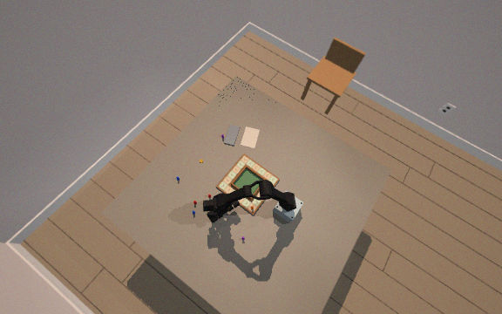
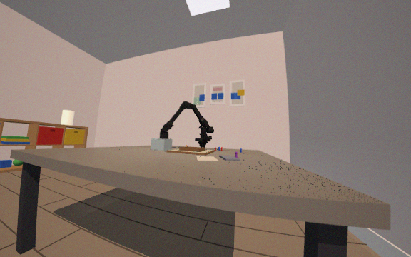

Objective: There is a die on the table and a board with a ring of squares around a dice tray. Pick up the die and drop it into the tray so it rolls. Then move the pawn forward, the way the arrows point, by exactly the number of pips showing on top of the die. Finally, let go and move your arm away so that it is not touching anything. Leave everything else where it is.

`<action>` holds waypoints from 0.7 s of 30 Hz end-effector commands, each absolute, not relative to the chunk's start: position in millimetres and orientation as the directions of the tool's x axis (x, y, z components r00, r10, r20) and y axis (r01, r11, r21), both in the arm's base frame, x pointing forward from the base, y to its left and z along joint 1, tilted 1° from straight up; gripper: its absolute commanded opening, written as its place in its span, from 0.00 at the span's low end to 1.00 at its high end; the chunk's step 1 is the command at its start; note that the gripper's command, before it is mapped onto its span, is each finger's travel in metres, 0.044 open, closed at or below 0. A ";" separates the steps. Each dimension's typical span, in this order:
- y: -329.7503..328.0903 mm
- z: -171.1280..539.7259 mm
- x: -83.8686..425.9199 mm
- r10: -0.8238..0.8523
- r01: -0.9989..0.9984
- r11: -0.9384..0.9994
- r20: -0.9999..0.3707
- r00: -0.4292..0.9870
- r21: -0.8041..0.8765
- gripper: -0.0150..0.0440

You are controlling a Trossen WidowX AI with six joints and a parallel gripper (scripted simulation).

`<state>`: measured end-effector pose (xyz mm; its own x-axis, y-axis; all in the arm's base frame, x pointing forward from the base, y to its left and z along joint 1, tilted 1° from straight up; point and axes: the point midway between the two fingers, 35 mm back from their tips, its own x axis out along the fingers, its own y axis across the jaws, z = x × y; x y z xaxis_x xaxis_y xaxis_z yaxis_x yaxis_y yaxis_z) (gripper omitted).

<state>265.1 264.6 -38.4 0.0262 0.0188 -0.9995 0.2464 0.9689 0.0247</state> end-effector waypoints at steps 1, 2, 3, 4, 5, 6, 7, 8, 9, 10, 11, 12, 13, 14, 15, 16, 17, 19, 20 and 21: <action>263.6 -39.5 265.2 0.015 0.246 0.969 -0.999 0.028 0.022 0.42; 263.6 -39.5 265.2 0.015 0.246 0.969 -0.999 0.028 0.022 0.41; 263.6 -39.5 265.2 0.015 0.246 0.969 -0.999 0.028 0.022 0.40; 263.6 -39.5 265.2 0.015 0.246 0.969 -0.999 0.028 0.022 0.39; 263.6 -39.5 265.2 0.015 0.246 0.969 -0.999 0.028 0.022 0.37; 263.6 -39.5 265.2 0.015 0.246 0.969 -0.999 0.028 0.022 0.36; 263.6 -39.5 265.2 0.015 0.246 0.969 -0.999 0.028 0.022 0.32; 263.7 -38.1 265.4 0.015 0.246 0.969 -0.999 0.028 0.022 0.27; 264.0 -34.0 266.2 0.015 0.246 0.969 -0.999 0.029 0.022 0.25; 264.3 -27.1 267.3 0.015 0.246 0.969 -0.999 0.029 0.022 0.25; 264.5 -18.5 268.5 0.016 0.246 0.969 -0.999 0.029 0.022 0.25; 264.6 -9.8 269.6 0.016 0.246 0.969 -0.999 0.029 0.022 0.25; 264.5 -1.1 270.5 0.016 0.246 0.969 -0.999 0.029 0.022 0.25; 264.2 7.7 271.2 0.016 0.246 0.969 -0.999 0.029 0.022 0.25; 263.8 16.6 271.7 0.016 0.246 0.969 -0.999 0.029 0.022 0.25; 263.1 25.5 272.1 0.016 0.246 0.969 -0.999 0.029 0.022 0.25; 262.3 34.4 272.3 0.016 0.246 0.969 -0.999 0.030 0.022 0.25; 260.2 52.4 272.1 0.015 0.246 0.969 -0.999 0.030 0.022 0.25; 258.8 61.4 271.7 0.015 0.246 0.969 -0.999 0.030 0.022 0.25; 257.3 70.4 271.1 0.015 0.246 0.969 -0.999 0.030 0.022 0.25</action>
